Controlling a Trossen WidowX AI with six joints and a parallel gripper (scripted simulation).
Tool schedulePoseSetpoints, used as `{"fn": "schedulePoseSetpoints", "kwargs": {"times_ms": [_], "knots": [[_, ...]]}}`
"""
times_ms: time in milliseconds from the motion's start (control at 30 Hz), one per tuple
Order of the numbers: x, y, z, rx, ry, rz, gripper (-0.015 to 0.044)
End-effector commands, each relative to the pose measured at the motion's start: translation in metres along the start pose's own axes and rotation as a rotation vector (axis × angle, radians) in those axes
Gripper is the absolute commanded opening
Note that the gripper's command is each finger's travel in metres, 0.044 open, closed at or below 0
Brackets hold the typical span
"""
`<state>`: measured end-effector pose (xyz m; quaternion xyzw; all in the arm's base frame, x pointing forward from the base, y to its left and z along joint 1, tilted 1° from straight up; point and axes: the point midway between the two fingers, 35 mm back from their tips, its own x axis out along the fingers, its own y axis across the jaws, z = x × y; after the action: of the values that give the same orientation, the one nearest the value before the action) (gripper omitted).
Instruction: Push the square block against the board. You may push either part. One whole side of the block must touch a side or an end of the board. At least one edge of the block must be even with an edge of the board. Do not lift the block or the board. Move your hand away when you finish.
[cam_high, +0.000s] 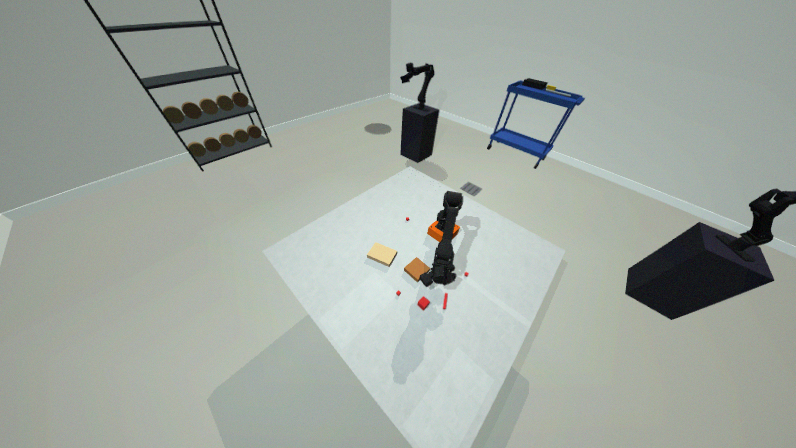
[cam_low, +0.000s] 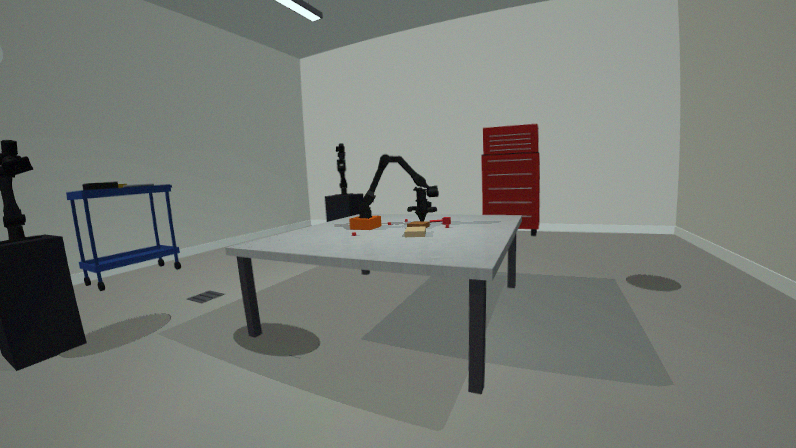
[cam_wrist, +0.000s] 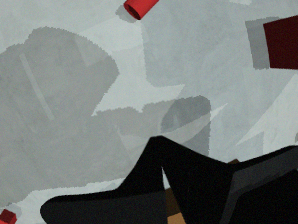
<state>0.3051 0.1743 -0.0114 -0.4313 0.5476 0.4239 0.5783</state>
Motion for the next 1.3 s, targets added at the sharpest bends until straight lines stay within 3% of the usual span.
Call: {"fn": "schedulePoseSetpoints", "kwargs": {"times_ms": [0,133,767,933,1267], "knots": [[-0.012,-0.001,0.000,0.001,0.002,0.001,0.0000],[-0.053,-0.001,0.000,0.004,0.008,0.004,0.0000],[-0.053,0.008,-0.033,-0.219,0.010,0.005,0.0000],[-0.001,0.008,-0.034,-0.219,0.010,0.006,0.0000],[0.002,0.007,-0.037,-0.219,0.011,0.006,0.0000]]}}
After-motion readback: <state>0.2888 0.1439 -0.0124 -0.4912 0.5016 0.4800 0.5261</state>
